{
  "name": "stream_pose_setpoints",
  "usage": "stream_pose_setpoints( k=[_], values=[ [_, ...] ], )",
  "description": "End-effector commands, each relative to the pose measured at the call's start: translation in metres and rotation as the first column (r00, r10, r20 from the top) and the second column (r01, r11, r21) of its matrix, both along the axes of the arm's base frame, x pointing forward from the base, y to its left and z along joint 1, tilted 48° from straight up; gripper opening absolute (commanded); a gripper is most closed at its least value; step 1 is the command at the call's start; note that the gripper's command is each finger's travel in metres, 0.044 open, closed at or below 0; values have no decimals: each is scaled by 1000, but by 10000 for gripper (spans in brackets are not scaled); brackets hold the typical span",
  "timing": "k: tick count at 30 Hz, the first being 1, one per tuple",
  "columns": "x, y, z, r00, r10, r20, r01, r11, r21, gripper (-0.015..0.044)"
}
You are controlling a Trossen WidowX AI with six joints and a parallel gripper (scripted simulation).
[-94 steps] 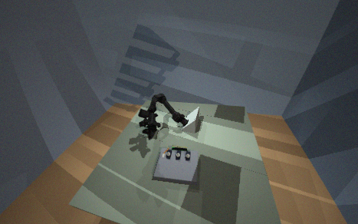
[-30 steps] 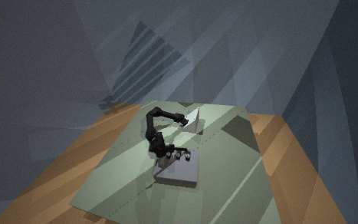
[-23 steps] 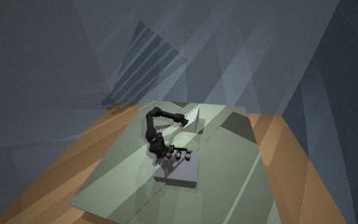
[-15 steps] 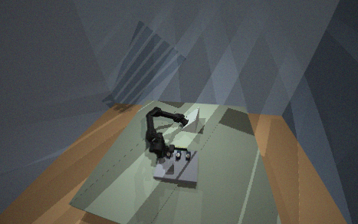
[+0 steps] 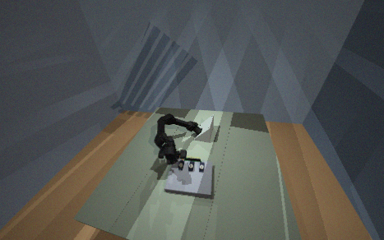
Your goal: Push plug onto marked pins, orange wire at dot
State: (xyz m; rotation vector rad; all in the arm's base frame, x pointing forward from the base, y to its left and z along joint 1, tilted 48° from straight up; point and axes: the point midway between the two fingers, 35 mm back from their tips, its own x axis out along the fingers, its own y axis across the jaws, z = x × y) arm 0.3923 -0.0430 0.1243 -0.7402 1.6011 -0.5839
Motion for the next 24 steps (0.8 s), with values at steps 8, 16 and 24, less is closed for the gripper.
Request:
stream_pose_setpoints(
  k=[8,16,24],
  values=[
    [-20,18,-3,1000,-13,15,13,1000,11,0],
    [-45,32,-10,999,-23,26,23,1000,14,0],
    [-73,42,-17,999,-35,36,34,999,14,0]
  ],
)
